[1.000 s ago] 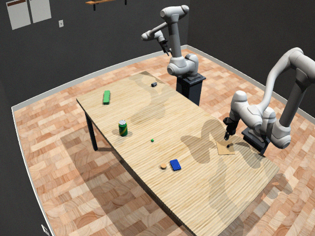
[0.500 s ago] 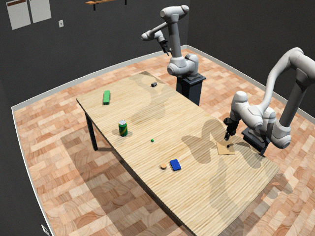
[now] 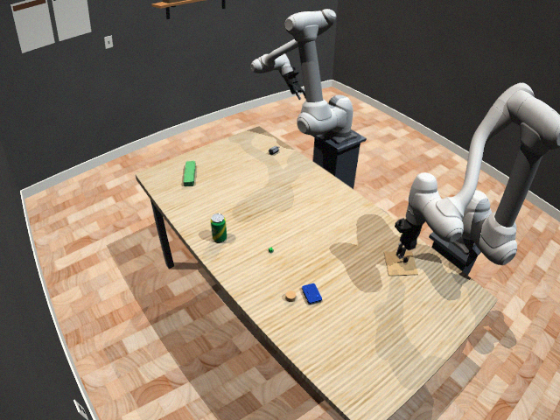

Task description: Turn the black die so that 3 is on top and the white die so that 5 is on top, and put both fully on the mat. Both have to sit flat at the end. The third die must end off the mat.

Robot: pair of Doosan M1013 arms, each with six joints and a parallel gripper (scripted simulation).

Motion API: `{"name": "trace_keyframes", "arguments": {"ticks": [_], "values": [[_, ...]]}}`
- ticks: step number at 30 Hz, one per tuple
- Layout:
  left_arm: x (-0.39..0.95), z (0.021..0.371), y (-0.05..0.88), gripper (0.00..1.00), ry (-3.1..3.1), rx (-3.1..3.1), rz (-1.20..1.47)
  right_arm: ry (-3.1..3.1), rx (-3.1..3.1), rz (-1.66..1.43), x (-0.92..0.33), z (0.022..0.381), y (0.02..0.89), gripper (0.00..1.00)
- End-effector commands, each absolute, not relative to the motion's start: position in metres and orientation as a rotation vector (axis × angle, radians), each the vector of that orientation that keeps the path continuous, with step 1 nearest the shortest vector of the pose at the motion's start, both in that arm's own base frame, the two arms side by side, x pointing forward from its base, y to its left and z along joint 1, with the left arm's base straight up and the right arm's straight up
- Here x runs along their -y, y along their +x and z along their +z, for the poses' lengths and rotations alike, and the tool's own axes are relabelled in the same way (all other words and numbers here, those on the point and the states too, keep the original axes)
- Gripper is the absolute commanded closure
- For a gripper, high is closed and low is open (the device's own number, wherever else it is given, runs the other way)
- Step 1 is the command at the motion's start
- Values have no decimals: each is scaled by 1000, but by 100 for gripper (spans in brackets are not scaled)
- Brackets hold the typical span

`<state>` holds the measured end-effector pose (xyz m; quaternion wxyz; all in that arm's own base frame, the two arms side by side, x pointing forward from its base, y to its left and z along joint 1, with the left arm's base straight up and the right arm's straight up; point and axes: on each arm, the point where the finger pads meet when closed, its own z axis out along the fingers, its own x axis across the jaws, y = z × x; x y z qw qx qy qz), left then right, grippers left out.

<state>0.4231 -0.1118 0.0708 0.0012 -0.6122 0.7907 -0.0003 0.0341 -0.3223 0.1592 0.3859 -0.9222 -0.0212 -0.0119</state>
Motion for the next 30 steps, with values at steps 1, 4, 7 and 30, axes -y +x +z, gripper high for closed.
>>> {"name": "trace_keyframes", "arguments": {"ticks": [1,4,7,30], "values": [[111,50,423,66,-1925,-2483,0,-2356,57,-28,323,159,32,0],[111,46,423,66,-1925,-2483,0,-2356,57,-28,323,159,32,0],[111,37,423,66,-1925,-2483,0,-2356,57,-28,323,159,32,0],[111,28,423,66,-1925,-2483,0,-2356,57,-28,323,159,32,0]]}}
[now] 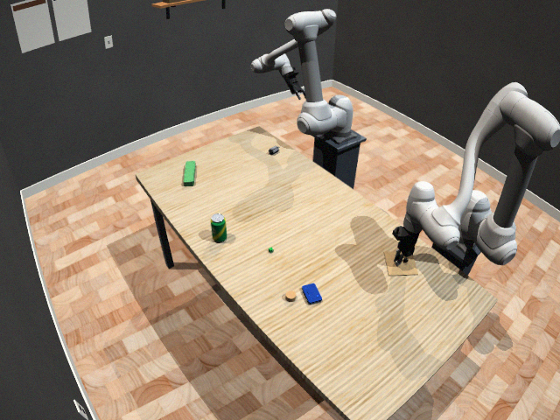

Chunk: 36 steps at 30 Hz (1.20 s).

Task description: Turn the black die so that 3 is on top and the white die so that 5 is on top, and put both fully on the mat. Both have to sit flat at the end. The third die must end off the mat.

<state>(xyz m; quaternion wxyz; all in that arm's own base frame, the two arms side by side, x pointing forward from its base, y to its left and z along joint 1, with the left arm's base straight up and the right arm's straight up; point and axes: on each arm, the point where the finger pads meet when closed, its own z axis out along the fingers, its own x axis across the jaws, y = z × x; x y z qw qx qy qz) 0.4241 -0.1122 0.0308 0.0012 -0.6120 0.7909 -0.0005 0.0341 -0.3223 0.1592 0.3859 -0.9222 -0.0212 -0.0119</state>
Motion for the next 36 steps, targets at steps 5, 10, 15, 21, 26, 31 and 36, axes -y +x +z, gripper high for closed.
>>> {"name": "trace_keyframes", "arguments": {"ticks": [5,10,15,21,26,31,36], "values": [[111,28,424,66,-1925,-2483,0,-2356,57,-28,323,159,32,0],[111,28,424,66,-1925,-2483,0,-2356,57,-28,323,159,32,0],[109,28,425,66,-1926,-2482,0,-2356,57,-28,323,159,32,0],[108,28,426,66,-1927,-2481,0,-2356,57,-28,323,159,32,0],[108,28,426,66,-1927,-2481,0,-2356,57,-28,323,159,32,0],[108,28,426,66,-1927,-2481,0,-2356,57,-28,323,159,32,0],[108,28,426,66,-1927,-2481,0,-2356,57,-28,323,159,32,0]]}}
